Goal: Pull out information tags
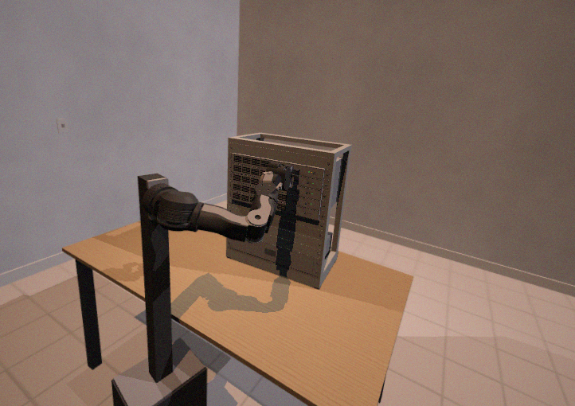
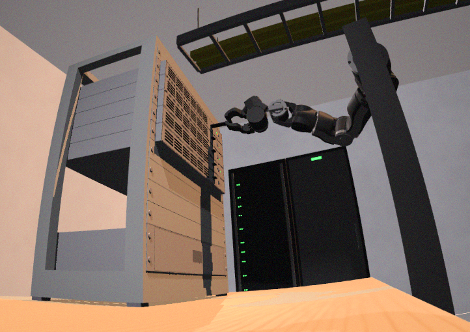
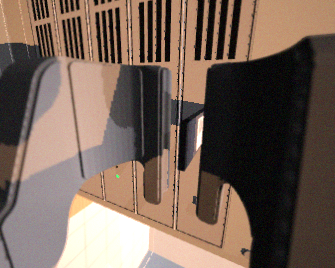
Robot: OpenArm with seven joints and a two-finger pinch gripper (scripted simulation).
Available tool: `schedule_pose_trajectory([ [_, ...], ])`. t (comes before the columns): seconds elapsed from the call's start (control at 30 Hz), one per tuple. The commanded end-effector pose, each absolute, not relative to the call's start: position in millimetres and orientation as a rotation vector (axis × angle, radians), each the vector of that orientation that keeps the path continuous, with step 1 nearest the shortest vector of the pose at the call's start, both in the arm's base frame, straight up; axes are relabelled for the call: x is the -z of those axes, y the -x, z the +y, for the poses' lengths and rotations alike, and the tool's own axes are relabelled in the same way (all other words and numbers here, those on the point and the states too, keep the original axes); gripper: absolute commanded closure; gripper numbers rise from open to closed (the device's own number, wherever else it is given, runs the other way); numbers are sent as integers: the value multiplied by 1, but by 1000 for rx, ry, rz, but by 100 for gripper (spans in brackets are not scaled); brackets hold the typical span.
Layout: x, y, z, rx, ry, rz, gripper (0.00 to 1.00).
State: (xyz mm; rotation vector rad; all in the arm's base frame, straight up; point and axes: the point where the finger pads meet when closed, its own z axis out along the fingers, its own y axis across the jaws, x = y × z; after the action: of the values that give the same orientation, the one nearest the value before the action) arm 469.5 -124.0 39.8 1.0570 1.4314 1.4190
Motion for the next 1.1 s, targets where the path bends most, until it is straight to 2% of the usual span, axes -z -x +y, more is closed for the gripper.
schedule_pose_trajectory([
  [0.0,-40,-467,-127,-1418,-1062,1425,90],
  [0.27,-40,-429,-140,-1418,-1062,1424,90],
  [0.47,-40,-424,-141,-1421,-1058,1428,90],
  [0.5,-40,-423,-141,-1421,-1058,1428,100],
  [0.9,-41,-380,-155,-1422,-1058,1426,100],
  [1.07,-41,-376,-156,-1421,-1057,1428,100],
])
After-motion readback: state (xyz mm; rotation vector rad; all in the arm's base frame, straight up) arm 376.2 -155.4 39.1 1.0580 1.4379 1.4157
